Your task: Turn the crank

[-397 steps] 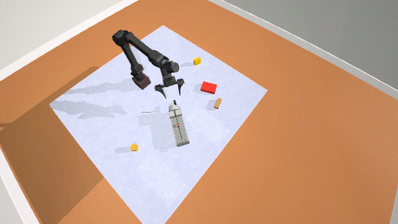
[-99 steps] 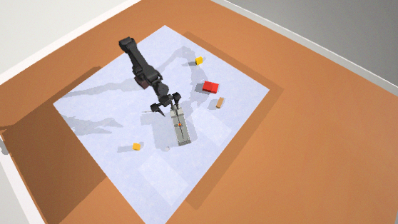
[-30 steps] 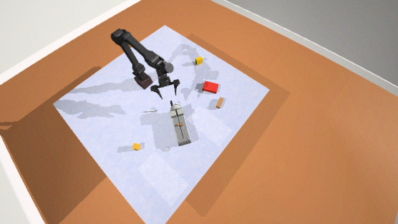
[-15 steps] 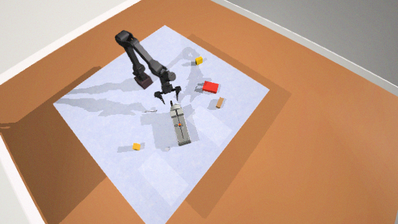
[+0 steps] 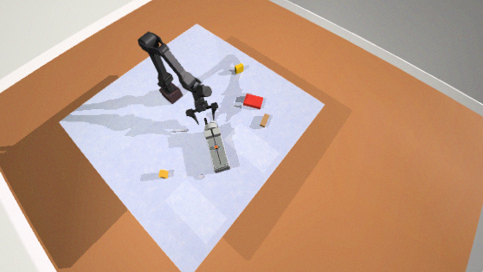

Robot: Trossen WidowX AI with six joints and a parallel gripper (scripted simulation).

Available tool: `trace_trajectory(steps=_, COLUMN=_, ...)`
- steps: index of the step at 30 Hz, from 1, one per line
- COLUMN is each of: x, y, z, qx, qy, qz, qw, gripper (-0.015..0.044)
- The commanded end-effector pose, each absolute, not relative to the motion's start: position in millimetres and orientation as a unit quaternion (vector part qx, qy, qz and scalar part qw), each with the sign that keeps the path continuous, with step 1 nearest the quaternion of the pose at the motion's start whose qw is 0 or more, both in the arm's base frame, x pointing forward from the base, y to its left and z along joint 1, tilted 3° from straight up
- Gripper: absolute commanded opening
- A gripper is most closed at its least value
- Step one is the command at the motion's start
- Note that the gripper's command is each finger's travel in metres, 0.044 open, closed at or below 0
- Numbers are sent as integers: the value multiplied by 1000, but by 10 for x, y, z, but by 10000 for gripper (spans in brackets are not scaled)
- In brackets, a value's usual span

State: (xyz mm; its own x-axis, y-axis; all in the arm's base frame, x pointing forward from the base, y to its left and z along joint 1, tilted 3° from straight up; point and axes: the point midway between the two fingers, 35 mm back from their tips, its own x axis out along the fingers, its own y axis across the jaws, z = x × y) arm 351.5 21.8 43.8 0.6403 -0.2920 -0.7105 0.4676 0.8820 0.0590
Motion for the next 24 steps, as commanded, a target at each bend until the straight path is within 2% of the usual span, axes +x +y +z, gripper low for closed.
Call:
trace_trajectory(steps=1, x=3513, y=212, z=374, qx=121, qy=367, qz=-215, qw=897, gripper=440)
trace_trajectory(steps=24, x=3501, y=227, z=10, qx=120, qy=367, qz=-215, qw=897, gripper=440)
